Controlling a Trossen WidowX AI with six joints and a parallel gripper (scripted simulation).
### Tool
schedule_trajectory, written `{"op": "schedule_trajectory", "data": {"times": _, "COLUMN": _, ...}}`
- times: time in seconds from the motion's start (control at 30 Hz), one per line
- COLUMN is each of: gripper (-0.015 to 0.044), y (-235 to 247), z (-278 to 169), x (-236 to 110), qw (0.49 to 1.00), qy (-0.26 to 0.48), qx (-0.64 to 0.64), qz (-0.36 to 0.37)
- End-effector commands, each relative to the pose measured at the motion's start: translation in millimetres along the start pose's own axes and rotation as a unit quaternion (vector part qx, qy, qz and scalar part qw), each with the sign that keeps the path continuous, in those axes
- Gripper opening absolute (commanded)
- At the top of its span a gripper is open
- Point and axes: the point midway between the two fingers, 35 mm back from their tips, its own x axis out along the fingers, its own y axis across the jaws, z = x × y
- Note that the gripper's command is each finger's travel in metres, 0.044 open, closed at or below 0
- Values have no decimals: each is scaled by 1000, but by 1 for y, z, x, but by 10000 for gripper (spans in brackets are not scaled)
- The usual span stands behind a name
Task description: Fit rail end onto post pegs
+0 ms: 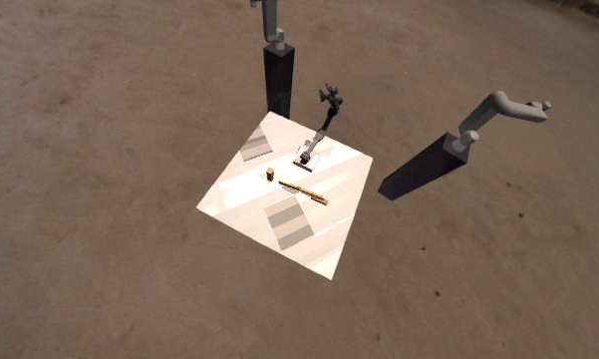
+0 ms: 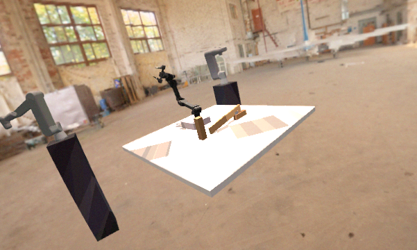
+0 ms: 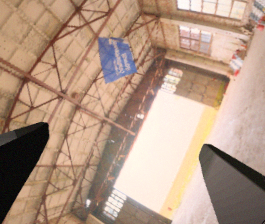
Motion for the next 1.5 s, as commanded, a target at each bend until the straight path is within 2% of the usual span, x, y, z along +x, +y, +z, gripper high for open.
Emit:
{"op": "schedule_trajectory", "data": {"times": 0.0, "gripper": 440, "y": 48, "z": -55, "x": 12, "qw": 993, "qy": 33, "qx": -109, "qz": 43}}
{"op": "schedule_trajectory", "data": {"times": 0.3, "gripper": 440, "y": 117, "z": -180, "x": 20, "qw": 930, "qy": 103, "qx": -324, "qz": 139}}
{"op": "schedule_trajectory", "data": {"times": 0.67, "gripper": 440, "y": 159, "z": -365, "x": -7, "qw": 761, "qy": 191, "qx": -555, "qz": 277}}
{"op": "schedule_trajectory", "data": {"times": 0.9, "gripper": 440, "y": 151, "z": -476, "x": -43, "qw": 616, "qy": 242, "qx": -655, "qz": 365}}
{"op": "schedule_trajectory", "data": {"times": 1.07, "gripper": 440, "y": 128, "z": -550, "x": -78, "qw": 494, "qy": 279, "qx": -701, "qz": 431}}
{"op": "schedule_trajectory", "data": {"times": 1.47, "gripper": 440, "y": 24, "z": -688, "x": -188, "qw": 169, "qy": 362, "qx": -711, "qz": 578}}
